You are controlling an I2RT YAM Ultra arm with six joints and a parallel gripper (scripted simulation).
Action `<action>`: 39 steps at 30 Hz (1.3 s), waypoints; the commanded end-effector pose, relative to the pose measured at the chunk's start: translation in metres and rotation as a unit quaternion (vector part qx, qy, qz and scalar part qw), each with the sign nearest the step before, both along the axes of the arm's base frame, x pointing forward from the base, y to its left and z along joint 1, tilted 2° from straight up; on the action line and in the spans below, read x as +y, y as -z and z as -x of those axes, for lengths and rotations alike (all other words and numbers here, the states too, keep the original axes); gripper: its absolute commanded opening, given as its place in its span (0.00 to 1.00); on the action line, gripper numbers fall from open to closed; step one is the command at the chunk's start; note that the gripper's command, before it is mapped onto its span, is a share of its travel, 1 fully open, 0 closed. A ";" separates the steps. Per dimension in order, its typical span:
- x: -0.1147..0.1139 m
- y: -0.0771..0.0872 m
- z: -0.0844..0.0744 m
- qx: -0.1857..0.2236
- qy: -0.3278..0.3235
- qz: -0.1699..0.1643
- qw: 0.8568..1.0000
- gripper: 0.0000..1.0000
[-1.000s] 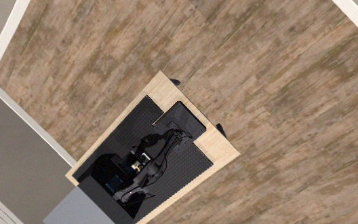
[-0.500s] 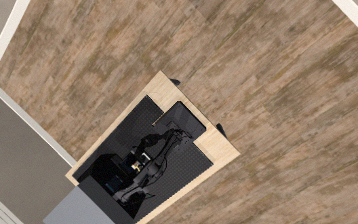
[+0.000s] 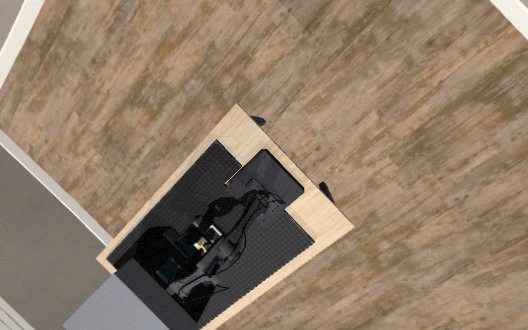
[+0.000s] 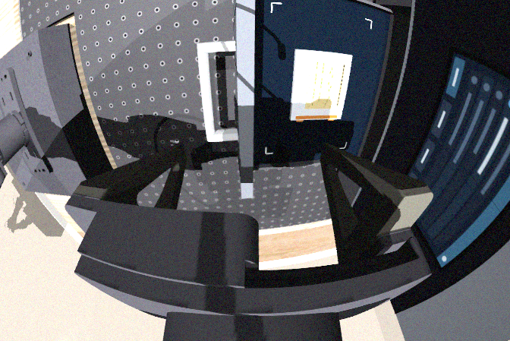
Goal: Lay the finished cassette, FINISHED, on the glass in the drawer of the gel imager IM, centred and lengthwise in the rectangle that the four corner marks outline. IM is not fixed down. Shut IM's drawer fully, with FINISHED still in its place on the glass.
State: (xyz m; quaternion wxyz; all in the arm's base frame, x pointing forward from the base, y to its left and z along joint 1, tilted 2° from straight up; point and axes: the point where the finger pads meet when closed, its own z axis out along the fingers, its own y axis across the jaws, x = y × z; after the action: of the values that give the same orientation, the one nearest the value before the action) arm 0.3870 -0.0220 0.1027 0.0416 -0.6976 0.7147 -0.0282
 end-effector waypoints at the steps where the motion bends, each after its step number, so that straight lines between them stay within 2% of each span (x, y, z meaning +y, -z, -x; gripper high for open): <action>1: -0.001 -0.001 0.007 0.009 0.001 -0.008 1.000 1.00; 7: -0.001 -0.001 0.007 0.009 0.001 -0.008 1.000 1.00; 8: 0.001 -0.007 0.013 0.005 0.022 -0.008 1.000 0.35; 16: 0.006 -0.016 0.052 0.016 0.150 -0.005 0.989 0.35; 18: 0.006 -0.016 0.052 0.016 0.150 -0.005 0.989 0.35; 19: 0.007 -0.017 0.057 0.018 0.166 -0.008 0.986 0.35; 24: 0.009 -0.023 0.081 0.025 0.248 -0.009 0.968 0.35; 30: 0.012 -0.030 0.110 0.033 0.343 -0.012 0.939 0.35; 33: 0.013 -0.035 0.106 0.029 0.389 -0.017 0.921 0.35; 35: 0.013 -0.035 0.106 0.029 0.389 -0.017 0.921 0.35; 36: 0.012 -0.032 0.100 0.035 0.404 -0.016 0.914 0.35; 39: 0.013 -0.032 0.099 0.039 0.449 -0.019 0.892 0.35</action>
State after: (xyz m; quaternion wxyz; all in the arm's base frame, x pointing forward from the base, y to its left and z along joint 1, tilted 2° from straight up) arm 0.2842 -0.0116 0.1293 0.0130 -0.3666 0.9303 -0.0047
